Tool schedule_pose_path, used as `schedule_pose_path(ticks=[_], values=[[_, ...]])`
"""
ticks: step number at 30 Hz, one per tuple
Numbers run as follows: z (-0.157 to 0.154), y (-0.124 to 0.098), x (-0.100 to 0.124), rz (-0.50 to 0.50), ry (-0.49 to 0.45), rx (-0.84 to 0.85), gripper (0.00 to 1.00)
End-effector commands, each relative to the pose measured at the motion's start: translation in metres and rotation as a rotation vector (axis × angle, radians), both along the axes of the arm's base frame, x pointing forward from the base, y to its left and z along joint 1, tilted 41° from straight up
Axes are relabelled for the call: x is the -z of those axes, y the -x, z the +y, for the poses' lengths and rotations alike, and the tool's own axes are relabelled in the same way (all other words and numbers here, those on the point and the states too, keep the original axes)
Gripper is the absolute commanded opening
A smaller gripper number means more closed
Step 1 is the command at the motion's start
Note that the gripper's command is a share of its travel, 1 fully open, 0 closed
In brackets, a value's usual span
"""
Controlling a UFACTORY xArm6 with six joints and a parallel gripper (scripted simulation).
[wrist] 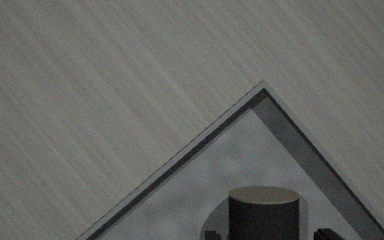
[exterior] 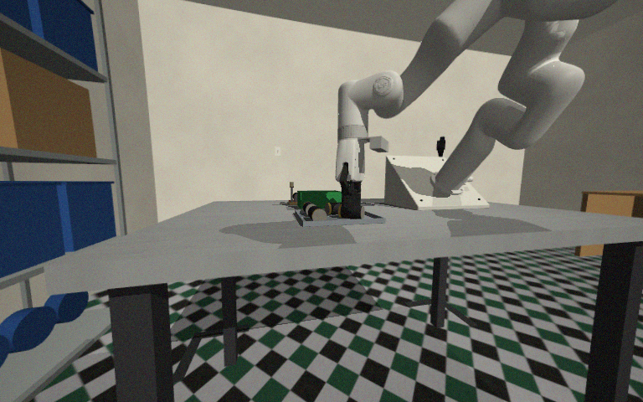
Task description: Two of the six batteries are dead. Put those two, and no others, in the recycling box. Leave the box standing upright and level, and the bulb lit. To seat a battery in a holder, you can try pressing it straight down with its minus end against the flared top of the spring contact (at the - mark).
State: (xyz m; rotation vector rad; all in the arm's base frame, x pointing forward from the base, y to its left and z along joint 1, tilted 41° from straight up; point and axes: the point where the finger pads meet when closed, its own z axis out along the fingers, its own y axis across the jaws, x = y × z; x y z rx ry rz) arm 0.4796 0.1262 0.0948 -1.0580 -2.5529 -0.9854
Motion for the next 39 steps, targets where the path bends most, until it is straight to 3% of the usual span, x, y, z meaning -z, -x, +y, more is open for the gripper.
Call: schedule_pose_path(ticks=[1,15,16,39], values=[[0.0029,-0.0018,0.0029,-0.003,0.0,0.002,0.51],[0.0067,-0.0022,0.0073,-0.003,0.0,0.002,0.51],[0.0067,-0.0022,0.0073,-0.003,0.0,0.002,0.28],[0.0067,-0.0022,0.0073,-0.003,0.0,0.002,0.28]])
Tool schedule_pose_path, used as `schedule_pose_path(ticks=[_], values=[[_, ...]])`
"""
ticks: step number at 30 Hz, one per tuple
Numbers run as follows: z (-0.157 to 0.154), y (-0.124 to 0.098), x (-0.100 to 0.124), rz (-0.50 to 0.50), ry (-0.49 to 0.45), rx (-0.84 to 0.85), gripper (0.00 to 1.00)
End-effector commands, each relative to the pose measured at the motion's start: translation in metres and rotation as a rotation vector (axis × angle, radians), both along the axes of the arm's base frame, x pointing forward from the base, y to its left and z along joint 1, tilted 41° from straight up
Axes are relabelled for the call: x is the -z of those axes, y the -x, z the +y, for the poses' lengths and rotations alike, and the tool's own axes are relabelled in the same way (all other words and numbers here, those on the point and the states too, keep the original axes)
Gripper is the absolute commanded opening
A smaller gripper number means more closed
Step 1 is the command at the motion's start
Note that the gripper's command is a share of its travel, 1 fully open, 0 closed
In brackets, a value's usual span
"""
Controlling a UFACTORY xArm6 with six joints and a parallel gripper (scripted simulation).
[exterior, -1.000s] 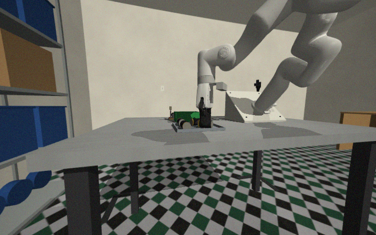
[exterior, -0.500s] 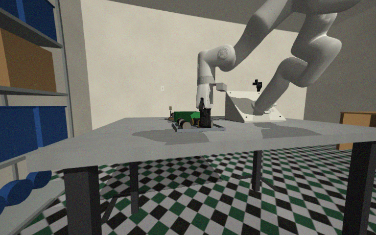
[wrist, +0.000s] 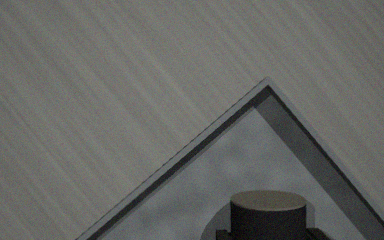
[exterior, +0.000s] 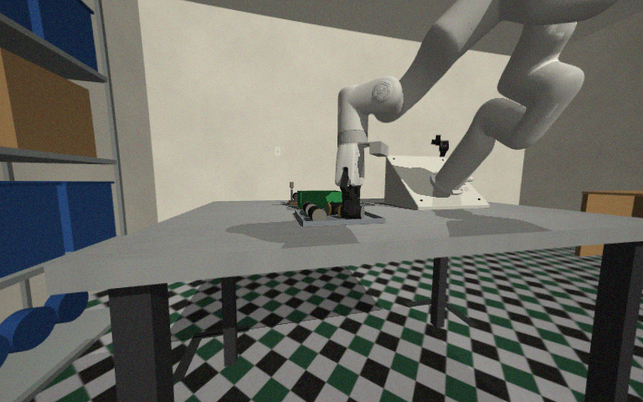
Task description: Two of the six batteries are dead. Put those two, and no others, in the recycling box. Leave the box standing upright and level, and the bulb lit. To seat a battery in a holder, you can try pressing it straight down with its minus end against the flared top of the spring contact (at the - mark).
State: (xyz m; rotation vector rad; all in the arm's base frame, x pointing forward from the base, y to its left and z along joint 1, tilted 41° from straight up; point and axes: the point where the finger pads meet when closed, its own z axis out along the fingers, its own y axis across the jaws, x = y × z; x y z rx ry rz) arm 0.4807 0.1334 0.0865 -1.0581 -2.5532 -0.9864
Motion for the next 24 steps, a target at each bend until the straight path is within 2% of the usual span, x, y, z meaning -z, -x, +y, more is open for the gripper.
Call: schedule_pose_path(ticks=[1,10,19,24], values=[[-0.001,-0.001,-0.001,-0.003,0.0,0.001,0.28],[-0.002,-0.001,-0.002,-0.003,0.0,0.001,0.28],[-0.025,0.001,-0.03,-0.003,0.0,0.001,0.28],[-0.029,0.002,-0.035,-0.003,0.0,0.001,0.28]])
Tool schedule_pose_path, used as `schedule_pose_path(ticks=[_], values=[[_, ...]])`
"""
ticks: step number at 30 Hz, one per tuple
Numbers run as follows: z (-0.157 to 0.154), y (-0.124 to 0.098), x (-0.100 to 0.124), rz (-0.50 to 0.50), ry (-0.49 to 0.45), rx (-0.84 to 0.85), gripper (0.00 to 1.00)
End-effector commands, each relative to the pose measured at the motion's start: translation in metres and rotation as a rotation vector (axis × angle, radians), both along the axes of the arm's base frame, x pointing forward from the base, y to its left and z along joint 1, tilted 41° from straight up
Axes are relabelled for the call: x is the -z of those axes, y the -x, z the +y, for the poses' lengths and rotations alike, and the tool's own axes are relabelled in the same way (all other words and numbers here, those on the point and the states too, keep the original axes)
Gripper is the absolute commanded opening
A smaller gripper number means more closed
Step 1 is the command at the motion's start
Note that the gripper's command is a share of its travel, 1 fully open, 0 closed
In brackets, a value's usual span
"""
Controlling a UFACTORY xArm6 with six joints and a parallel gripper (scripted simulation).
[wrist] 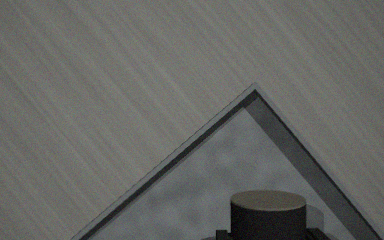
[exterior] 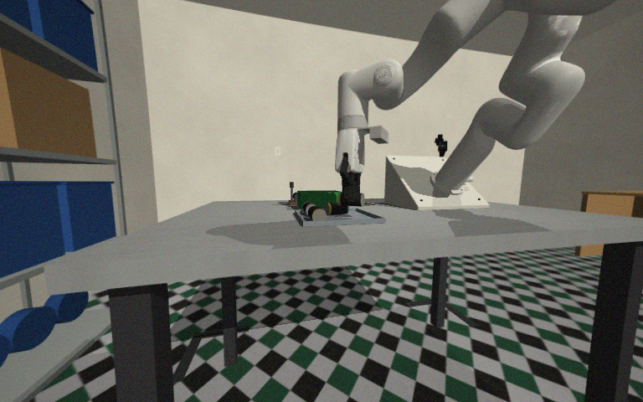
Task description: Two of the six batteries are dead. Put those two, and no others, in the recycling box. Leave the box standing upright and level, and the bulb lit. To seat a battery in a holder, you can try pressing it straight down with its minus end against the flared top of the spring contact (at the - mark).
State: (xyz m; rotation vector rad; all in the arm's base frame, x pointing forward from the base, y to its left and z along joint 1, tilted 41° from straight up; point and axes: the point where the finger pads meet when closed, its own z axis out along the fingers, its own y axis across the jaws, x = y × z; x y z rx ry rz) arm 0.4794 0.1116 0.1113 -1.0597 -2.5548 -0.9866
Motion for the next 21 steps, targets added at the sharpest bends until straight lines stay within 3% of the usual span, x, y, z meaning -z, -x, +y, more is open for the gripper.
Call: schedule_pose_path(ticks=[1,7,12,14,21], values=[[-0.008,0.0,-0.01,-0.001,-0.001,0.0,0.28],[-0.011,0.001,-0.014,-0.001,-0.001,0.0,0.28],[-0.051,0.005,-0.06,-0.001,-0.001,0.0,0.28],[-0.058,0.005,-0.068,-0.001,-0.001,0.0,0.28],[-0.059,0.005,-0.069,-0.001,-0.001,0.0,0.28]])
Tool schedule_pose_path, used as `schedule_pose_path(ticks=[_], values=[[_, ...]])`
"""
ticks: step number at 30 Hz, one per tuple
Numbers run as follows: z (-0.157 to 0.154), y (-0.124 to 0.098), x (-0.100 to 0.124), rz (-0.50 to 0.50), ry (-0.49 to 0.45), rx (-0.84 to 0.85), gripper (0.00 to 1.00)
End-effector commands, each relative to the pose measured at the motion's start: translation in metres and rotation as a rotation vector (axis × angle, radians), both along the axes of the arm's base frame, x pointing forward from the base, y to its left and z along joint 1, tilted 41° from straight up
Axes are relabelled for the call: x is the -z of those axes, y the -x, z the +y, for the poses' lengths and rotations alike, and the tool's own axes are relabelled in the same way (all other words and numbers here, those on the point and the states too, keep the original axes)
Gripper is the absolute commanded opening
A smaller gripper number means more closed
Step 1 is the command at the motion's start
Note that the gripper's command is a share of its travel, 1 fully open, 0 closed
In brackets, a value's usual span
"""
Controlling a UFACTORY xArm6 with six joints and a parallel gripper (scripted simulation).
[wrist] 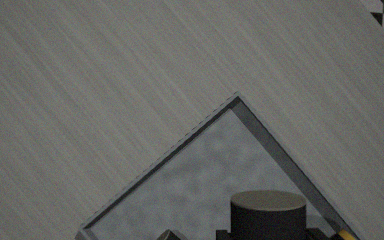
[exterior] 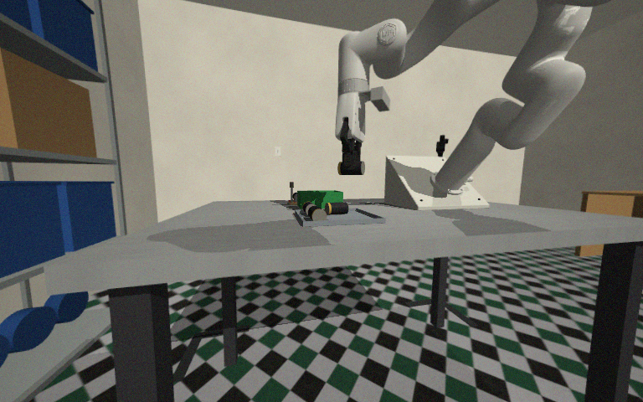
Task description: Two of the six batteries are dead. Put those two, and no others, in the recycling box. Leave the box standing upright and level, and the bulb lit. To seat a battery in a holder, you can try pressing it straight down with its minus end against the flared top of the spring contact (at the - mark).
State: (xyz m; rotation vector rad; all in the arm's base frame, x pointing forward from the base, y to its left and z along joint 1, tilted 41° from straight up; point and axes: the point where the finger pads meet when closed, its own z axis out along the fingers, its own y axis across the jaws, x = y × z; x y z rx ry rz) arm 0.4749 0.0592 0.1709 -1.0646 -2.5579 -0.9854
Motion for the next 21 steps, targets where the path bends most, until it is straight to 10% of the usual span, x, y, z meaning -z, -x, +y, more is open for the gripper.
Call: schedule_pose_path(ticks=[1,21], values=[[-0.0068,0.001,-0.0098,0.0,-0.004,-0.004,0.28],[-0.0068,0.001,-0.0098,-0.094,0.006,-0.113,0.28]])
